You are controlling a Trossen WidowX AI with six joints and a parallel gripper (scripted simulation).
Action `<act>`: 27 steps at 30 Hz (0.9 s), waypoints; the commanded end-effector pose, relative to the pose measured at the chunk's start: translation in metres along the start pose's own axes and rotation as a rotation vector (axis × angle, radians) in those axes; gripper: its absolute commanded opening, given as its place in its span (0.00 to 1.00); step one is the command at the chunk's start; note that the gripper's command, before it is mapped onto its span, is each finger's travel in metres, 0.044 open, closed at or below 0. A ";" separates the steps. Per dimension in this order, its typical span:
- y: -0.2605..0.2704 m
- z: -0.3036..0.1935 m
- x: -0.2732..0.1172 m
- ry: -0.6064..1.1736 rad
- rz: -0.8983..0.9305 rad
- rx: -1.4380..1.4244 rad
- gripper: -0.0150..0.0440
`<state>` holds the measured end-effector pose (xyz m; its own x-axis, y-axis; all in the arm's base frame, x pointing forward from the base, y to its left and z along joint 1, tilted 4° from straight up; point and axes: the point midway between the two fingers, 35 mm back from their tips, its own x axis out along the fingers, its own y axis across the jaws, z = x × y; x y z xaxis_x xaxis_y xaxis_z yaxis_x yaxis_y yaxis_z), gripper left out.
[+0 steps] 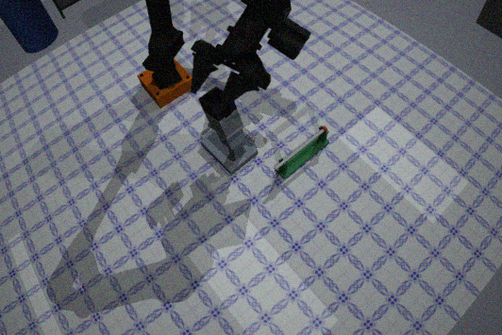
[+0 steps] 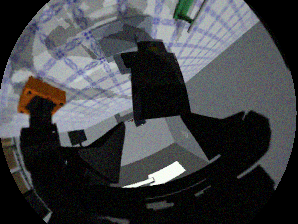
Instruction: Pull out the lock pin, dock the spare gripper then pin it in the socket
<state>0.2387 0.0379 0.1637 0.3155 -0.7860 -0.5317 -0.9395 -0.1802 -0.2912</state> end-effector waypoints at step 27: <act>-0.006 -0.049 -0.019 -0.073 -0.073 -0.004 1.00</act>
<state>0.2315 0.0273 0.2073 0.3803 -0.7334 -0.5635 -0.9188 -0.2299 -0.3208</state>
